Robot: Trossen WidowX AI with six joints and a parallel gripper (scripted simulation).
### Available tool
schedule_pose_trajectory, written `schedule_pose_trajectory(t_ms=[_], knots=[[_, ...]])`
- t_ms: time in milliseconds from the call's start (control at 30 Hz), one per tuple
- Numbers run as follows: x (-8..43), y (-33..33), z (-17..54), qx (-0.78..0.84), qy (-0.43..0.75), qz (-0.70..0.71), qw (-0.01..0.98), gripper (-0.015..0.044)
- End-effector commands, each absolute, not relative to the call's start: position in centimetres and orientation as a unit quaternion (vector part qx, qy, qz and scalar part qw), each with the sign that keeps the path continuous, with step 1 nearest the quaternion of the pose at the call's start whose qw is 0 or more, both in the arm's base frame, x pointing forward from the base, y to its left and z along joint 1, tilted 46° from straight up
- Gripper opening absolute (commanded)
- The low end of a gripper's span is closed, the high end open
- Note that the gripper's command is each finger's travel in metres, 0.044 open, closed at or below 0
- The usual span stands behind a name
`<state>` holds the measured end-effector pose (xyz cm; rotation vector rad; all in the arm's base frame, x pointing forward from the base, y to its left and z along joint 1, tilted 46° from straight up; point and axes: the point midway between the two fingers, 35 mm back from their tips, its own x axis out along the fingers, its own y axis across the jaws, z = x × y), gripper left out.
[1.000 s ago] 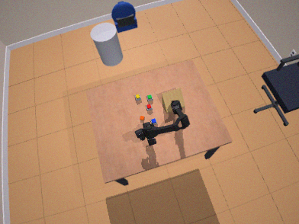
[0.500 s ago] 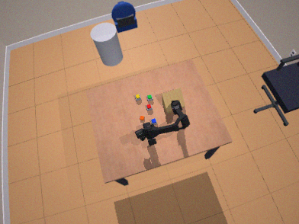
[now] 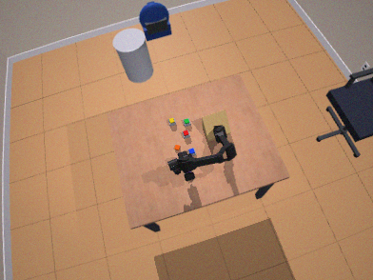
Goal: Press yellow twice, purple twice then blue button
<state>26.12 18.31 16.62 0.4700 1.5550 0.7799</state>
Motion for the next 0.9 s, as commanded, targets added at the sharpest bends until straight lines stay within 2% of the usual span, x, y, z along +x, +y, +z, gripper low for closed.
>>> schedule_pose_trajectory(t_ms=[0, 200, 367, 500, 667, 867], knots=[[26.1, 17.8, 17.2, 0.203, 0.678, 0.342, 0.618, 0.002], [27.0, 13.8, 21.1, 0.202, 0.679, 0.34, 0.618, 0.002], [27.0, 13.5, 21.1, 0.202, 0.679, 0.34, 0.618, 0.002], [26.1, 9.1, 17.4, 0.197, 0.681, 0.332, 0.622, 0.002], [22.7, 3.9, 12.6, 0.2, 0.682, 0.336, 0.618, 0.002], [22.1, 3.4, 12.1, 0.201, 0.682, 0.338, 0.617, 0.002]])
